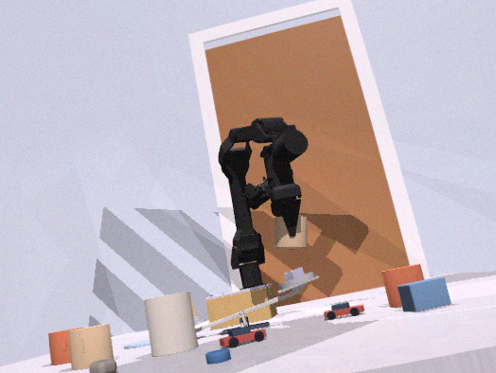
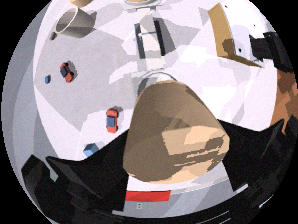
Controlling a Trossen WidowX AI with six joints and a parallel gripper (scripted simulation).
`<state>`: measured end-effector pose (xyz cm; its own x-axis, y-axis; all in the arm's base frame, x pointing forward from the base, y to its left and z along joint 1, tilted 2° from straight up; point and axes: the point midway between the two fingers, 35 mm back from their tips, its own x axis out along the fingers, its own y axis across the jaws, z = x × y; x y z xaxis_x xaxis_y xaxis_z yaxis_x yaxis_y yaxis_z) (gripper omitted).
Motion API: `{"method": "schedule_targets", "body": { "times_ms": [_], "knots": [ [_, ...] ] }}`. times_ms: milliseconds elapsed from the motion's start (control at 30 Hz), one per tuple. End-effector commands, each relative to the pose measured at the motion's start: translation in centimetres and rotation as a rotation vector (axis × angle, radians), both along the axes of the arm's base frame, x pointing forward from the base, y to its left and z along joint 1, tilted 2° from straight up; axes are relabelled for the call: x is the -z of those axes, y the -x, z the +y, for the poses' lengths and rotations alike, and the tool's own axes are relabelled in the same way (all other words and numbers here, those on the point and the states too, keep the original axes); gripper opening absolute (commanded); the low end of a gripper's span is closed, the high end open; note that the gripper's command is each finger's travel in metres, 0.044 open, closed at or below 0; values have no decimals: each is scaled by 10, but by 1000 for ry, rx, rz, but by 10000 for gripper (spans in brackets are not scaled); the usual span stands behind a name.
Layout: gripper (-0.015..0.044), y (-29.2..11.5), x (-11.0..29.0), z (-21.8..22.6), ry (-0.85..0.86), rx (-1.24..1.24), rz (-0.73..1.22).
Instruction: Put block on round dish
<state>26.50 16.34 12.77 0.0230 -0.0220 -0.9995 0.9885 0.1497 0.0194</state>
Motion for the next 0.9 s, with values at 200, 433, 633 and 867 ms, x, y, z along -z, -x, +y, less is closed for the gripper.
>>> {"method": "schedule_targets", "body": {
  "times_ms": [200,433,633,867],
  "knots": [
    [0,0,0,0,0,0,0],
    [0,7,22,24,-4,1,-2],
    [0,28,60,62,-12,3,-5],
    [0,54,94,91,-20,5,-6]
  ]
}}
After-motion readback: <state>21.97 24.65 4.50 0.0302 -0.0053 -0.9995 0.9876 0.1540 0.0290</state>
